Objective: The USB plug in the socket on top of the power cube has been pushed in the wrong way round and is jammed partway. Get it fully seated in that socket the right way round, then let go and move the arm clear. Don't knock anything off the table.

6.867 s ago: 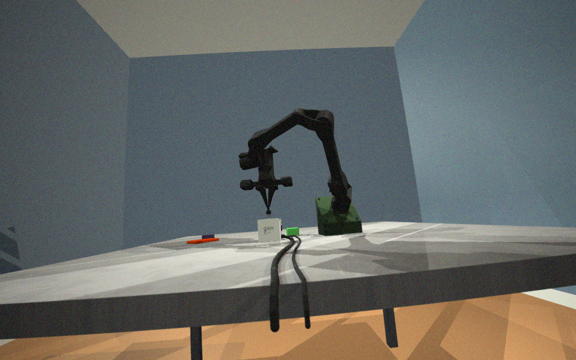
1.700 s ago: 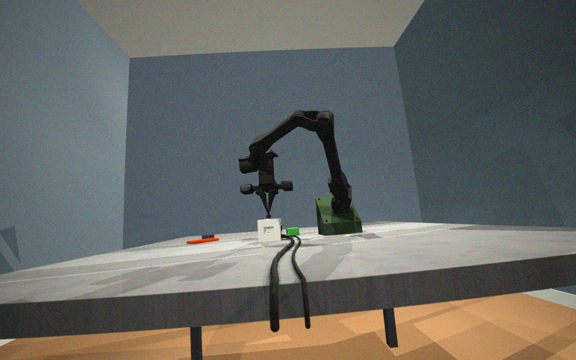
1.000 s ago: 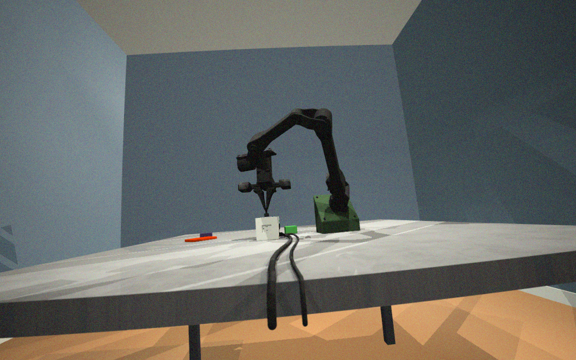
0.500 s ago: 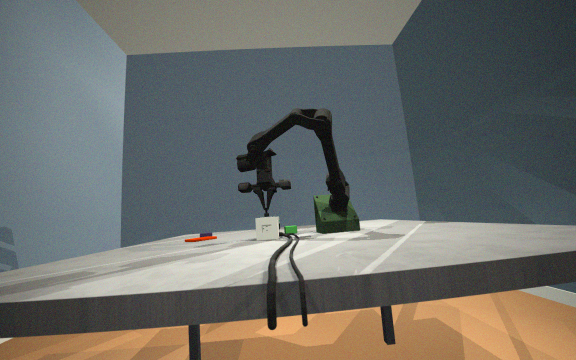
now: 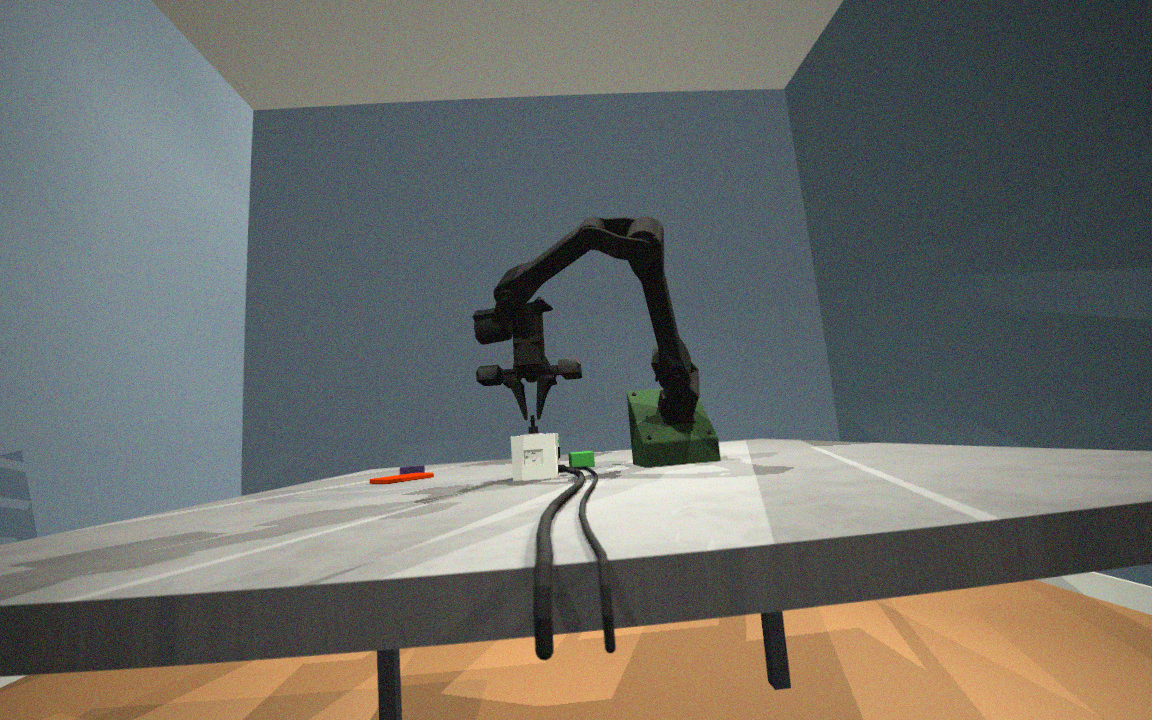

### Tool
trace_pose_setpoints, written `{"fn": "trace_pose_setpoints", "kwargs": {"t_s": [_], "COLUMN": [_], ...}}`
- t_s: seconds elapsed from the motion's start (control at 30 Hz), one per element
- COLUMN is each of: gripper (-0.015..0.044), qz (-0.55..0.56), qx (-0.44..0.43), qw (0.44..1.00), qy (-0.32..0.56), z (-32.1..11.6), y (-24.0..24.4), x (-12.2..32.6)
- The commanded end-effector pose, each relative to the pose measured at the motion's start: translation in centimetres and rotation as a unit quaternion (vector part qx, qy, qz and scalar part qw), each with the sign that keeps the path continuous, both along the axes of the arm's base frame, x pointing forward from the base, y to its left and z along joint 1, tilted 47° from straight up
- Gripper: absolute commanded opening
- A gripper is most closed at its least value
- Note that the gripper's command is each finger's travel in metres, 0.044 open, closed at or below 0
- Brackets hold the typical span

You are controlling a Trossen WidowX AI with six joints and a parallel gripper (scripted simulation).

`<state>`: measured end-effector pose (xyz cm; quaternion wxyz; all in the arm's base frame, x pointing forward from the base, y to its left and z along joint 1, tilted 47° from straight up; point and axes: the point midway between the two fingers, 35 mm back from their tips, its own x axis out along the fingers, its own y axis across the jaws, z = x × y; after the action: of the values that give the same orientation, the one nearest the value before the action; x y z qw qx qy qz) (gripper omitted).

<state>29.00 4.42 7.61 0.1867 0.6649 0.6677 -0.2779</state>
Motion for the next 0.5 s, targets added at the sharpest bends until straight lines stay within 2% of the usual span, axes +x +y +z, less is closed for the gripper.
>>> {"fn": "trace_pose_setpoints", "kwargs": {"t_s": [0.0,0.47], "gripper": [0.0095,0.0095], "qz": [0.000,0.000], "qx": [0.000,0.000], "qw": [1.000,1.000], "qy": [0.000,0.000], "z": [0.01,0.75], "y": [-0.02,-0.81], "x": [0.00,0.06]}}
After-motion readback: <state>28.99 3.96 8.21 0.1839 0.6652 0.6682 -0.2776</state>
